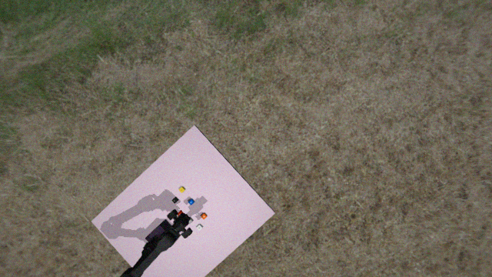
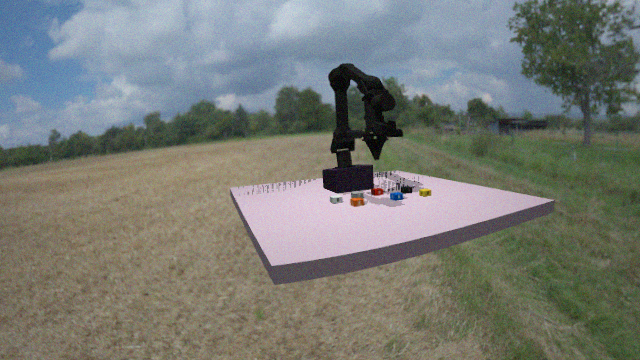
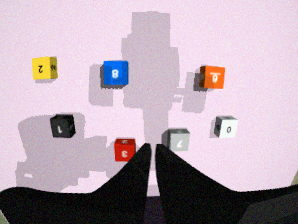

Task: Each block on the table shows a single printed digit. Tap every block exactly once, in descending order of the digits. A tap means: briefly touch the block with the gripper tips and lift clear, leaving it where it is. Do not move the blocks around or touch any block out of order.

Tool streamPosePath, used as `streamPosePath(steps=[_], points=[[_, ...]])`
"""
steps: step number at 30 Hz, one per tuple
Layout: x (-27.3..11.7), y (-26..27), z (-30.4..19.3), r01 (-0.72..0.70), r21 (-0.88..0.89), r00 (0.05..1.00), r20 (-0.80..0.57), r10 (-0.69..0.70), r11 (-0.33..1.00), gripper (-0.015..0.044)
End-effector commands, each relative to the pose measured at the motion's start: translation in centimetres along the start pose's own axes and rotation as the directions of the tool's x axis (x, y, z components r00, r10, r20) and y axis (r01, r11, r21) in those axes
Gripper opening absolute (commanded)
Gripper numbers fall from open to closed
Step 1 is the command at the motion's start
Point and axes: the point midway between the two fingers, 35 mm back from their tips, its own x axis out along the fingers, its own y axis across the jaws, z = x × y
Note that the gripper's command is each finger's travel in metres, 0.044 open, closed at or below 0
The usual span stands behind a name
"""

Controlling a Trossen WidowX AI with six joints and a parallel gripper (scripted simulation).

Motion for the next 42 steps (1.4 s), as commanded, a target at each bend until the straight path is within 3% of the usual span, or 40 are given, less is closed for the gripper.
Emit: streamPosePath(steps=[1, 11, 15, 20, 42], points=[[0.0, -5.2, 0.0, 0.009, -0.019, 1.000, -0.005, -0.009, 1.000, 0.0020], [0.2, -14.4, -2.3, 0.011, -0.065, 1.000, -0.019, -0.013, 0.998, 0.0020], [0.5, -14.5, -2.3, 0.011, -0.066, 1.000, -0.020, -0.013, 0.998, 0.0020], [8.0, -14.6, -2.5, 0.012, -0.066, 1.000, -0.020, -0.013, 0.998, 0.0020], [10.6, -14.6, -2.6, 0.012, -0.066, 1.000, -0.020, -0.013, 0.998, 0.0020]])
